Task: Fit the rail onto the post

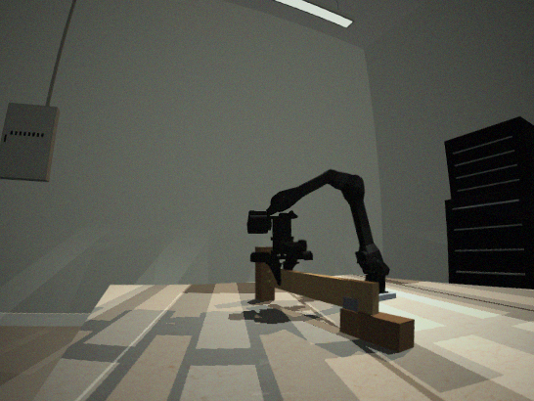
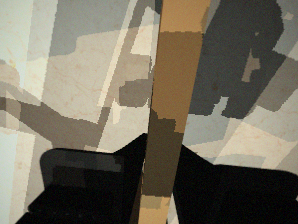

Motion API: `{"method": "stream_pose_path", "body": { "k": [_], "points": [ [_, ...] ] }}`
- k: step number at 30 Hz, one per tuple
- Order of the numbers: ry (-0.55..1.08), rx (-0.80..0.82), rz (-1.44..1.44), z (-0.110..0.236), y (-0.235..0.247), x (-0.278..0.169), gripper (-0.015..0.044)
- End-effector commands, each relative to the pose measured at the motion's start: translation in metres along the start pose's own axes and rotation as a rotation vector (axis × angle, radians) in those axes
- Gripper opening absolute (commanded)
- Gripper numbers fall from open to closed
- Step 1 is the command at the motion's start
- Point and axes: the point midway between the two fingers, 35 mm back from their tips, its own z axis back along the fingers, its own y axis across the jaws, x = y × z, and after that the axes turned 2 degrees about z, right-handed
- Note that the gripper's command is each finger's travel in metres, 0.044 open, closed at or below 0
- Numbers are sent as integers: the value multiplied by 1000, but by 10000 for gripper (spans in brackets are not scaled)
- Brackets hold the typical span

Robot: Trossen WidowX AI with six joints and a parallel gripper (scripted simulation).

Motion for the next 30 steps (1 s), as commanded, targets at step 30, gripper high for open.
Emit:
{"method": "stream_pose_path", "body": {
  "k": [30],
  "points": [
    [1, -6, 0, 1, -1, -6, 0]
  ]
}}
